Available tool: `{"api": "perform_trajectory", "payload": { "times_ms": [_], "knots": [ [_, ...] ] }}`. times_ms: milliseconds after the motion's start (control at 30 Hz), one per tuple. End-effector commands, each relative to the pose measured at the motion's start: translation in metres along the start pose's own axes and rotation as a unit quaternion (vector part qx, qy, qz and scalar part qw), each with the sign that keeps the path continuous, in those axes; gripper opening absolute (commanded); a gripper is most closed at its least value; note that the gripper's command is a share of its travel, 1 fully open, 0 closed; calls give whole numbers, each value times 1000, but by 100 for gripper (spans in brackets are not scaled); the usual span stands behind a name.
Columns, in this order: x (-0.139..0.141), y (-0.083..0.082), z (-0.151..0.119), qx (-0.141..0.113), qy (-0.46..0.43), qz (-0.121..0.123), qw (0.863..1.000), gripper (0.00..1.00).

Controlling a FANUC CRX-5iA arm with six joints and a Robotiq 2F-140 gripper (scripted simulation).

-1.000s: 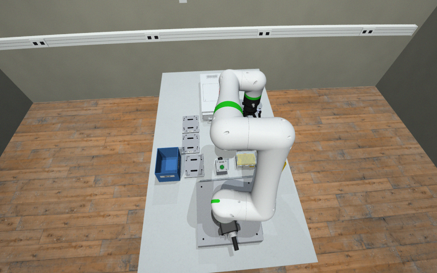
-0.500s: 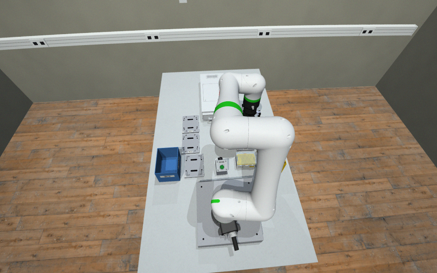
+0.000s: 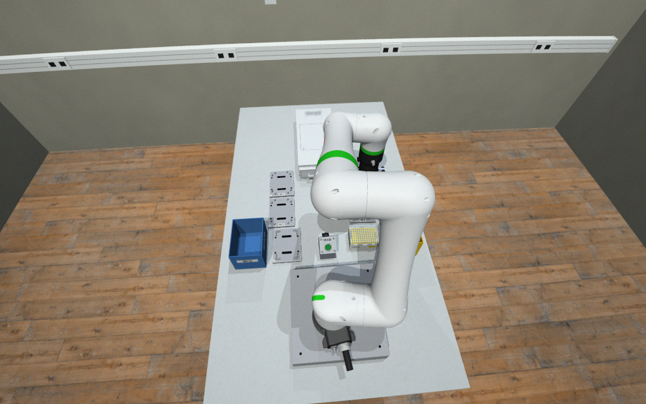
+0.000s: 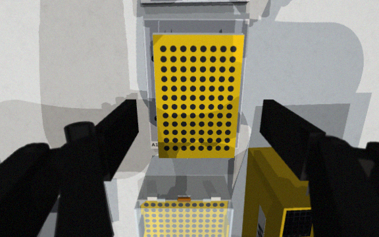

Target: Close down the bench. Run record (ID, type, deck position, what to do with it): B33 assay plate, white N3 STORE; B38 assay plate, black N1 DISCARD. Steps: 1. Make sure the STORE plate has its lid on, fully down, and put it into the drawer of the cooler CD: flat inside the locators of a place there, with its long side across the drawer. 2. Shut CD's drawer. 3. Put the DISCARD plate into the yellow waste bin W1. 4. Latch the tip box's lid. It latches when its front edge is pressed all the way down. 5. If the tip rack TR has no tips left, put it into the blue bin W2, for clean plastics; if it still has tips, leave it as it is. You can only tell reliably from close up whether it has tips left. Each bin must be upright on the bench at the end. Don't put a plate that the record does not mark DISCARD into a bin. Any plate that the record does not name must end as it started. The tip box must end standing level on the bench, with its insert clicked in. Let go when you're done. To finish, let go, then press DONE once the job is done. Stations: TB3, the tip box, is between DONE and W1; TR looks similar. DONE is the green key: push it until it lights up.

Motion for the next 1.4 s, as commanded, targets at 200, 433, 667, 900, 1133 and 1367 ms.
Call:
{"api": "perform_trajectory", "payload": {
  "times_ms": [200,433,667,900,1133,1367],
  "knots": [
    [0,11,0,1,0,-1,1000,70],
    [0,20,0,1,0,-1,1000,70],
    [0,27,0,1,0,-1,1000,70],
    [0,36,0,1,0,-1,1000,70],
    [0,43,0,1,0,-1,1000,70],
    [0,52,1,1,0,-1,1000,70]
  ]
}}
Point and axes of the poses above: the point where the finger pads meet when closed, its own y axis out along the fingers, its own x axis across the jaws, z = x × y, the point moved 10 cm from there along -y, back along the fingers, and after that the axes turned 6 degrees about -y, right-handed, at the moved point
